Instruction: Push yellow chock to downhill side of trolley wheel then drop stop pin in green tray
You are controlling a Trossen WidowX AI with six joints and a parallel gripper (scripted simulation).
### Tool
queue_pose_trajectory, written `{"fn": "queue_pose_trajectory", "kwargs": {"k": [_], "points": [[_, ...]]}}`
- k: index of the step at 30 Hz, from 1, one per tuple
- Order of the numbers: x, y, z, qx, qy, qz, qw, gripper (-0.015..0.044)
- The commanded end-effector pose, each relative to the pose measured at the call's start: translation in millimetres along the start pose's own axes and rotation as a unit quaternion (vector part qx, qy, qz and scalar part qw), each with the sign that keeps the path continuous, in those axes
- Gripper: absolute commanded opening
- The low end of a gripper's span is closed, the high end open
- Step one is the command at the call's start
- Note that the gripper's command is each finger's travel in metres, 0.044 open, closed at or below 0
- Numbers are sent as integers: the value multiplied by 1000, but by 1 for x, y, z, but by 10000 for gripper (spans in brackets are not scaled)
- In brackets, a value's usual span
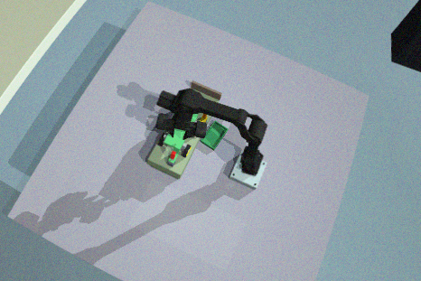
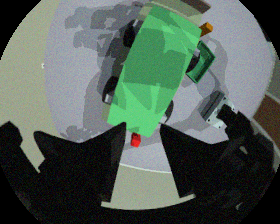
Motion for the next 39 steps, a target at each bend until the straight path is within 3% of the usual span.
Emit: {"fn": "queue_pose_trajectory", "kwargs": {"k": [1,7,39], "points": [[1,23,-1,13,6,-72,997,190],[-1,46,-3,22,18,-148,989,190],[-2,48,-33,22,18,-148,989,190]]}}
Point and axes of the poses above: the point midway between the two fingers, 35 mm back from their tips, its own z axis back along the fingers, its own x axis across the jaws, y = z × x, the point moved 5 cm from there along z, back along the fingers, and after that the axes turned 11 degrees about -z, right-handed, at the moved point
